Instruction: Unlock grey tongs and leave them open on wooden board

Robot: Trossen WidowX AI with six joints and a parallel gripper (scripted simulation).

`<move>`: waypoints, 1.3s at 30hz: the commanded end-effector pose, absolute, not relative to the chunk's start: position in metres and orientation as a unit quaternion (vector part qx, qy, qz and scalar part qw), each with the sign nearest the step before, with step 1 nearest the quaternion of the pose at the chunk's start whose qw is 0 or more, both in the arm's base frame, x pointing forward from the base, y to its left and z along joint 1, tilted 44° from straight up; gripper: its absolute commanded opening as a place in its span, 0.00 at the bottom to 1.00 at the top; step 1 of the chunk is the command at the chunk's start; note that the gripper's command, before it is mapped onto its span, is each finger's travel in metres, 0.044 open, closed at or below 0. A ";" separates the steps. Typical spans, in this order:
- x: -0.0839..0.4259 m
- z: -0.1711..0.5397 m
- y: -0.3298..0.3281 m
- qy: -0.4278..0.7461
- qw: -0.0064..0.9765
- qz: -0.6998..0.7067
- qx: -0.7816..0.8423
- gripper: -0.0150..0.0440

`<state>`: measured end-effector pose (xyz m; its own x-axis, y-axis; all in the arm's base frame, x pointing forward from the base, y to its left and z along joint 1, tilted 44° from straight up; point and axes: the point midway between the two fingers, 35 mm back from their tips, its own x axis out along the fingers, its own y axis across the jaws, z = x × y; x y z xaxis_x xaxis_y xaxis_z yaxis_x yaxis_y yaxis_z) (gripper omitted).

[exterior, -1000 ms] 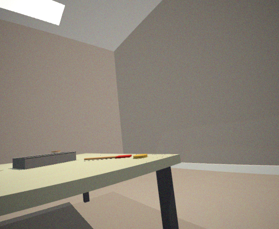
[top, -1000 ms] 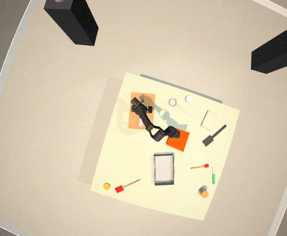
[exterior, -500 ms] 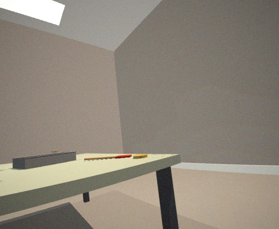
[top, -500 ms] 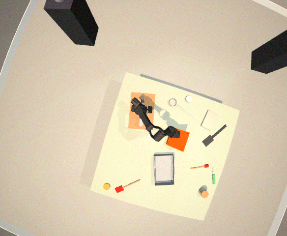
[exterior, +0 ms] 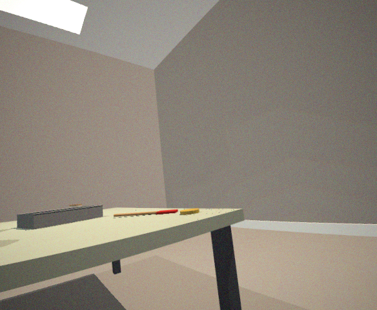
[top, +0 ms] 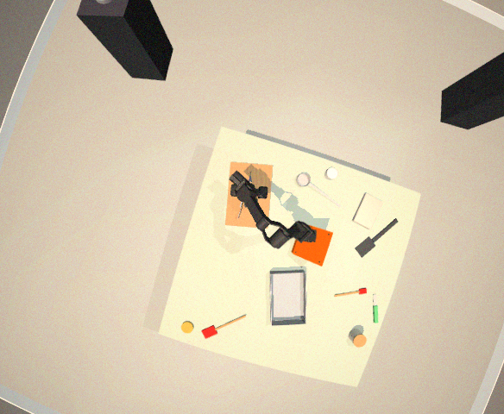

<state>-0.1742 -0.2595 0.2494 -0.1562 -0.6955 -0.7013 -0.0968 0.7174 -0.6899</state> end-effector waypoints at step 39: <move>-0.102 0.210 -0.118 0.718 0.589 -0.257 -0.268 1.00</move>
